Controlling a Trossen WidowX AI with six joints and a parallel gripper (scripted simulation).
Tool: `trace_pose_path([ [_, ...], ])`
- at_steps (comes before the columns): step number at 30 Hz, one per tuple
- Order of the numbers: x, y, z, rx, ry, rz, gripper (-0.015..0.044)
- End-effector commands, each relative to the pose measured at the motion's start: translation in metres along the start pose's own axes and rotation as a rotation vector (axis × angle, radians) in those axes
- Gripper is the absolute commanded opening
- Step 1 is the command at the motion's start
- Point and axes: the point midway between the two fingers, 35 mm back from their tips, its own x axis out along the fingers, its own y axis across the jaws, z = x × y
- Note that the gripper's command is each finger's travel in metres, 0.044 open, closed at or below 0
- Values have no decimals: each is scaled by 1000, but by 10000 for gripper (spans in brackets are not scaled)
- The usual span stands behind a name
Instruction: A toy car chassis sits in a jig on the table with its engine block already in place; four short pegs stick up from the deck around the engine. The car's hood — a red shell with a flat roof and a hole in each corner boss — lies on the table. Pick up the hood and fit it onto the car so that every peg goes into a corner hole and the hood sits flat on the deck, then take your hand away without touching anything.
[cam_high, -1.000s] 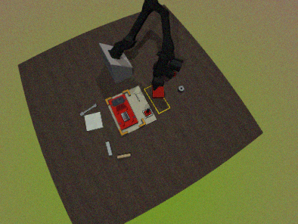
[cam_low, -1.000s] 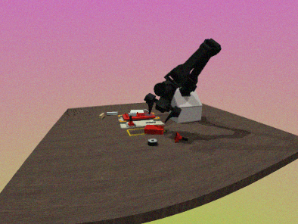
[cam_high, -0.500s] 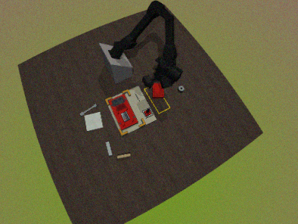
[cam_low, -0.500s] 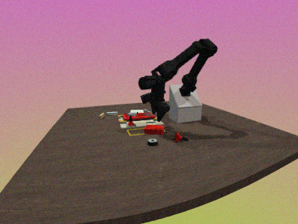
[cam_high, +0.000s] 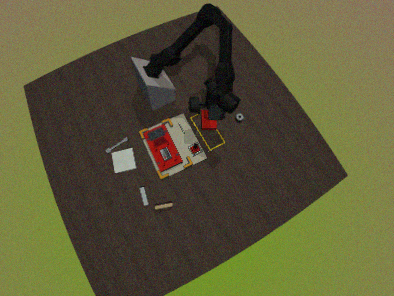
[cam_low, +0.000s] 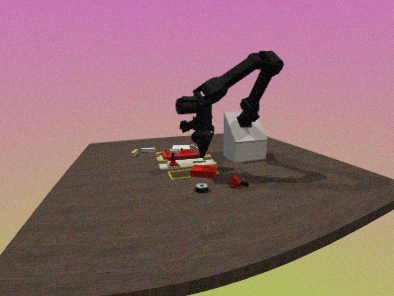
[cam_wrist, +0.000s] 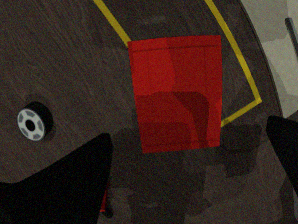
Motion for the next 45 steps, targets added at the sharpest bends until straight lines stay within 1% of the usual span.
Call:
trace_pose_path([
  [1, 0, 1, 0, 15, 6, 7, 440],
  [45, 40, 2, 0, 15, 7, 7, 440],
])
